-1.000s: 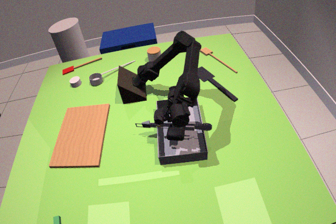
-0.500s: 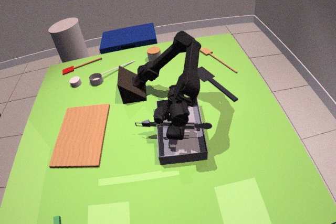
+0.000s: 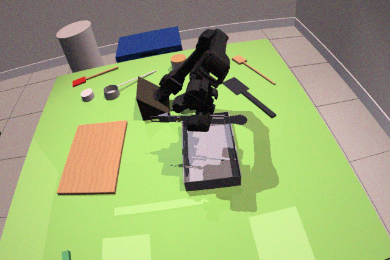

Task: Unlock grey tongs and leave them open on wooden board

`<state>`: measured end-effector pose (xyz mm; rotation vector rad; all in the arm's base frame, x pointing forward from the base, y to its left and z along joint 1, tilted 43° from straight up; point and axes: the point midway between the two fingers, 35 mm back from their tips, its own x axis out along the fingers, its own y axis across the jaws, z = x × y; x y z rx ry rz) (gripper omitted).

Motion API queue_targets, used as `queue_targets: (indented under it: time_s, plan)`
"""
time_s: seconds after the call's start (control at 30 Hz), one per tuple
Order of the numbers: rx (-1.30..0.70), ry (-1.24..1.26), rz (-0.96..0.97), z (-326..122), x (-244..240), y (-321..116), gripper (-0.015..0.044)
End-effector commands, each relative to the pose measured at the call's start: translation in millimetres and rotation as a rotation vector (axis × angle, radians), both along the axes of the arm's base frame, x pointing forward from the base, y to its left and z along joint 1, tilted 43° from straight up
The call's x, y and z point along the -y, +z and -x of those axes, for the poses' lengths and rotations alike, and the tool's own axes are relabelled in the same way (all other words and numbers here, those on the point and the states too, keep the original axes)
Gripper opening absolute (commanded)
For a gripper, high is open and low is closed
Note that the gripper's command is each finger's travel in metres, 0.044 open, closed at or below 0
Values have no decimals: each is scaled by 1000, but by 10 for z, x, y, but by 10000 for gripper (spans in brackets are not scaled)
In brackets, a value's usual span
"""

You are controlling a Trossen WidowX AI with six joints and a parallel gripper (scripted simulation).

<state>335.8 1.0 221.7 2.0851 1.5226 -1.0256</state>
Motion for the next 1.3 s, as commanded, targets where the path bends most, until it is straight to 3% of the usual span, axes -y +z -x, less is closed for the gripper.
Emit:
queue_targets:
  time_s: [0.0,0.23,1.27]
  plan:
    - [-2,3,2,5,13,5,-150]
    - [34,50,16,-55,126,-110,-150]
    - [443,577,116,-145,1480,-1295,-150]
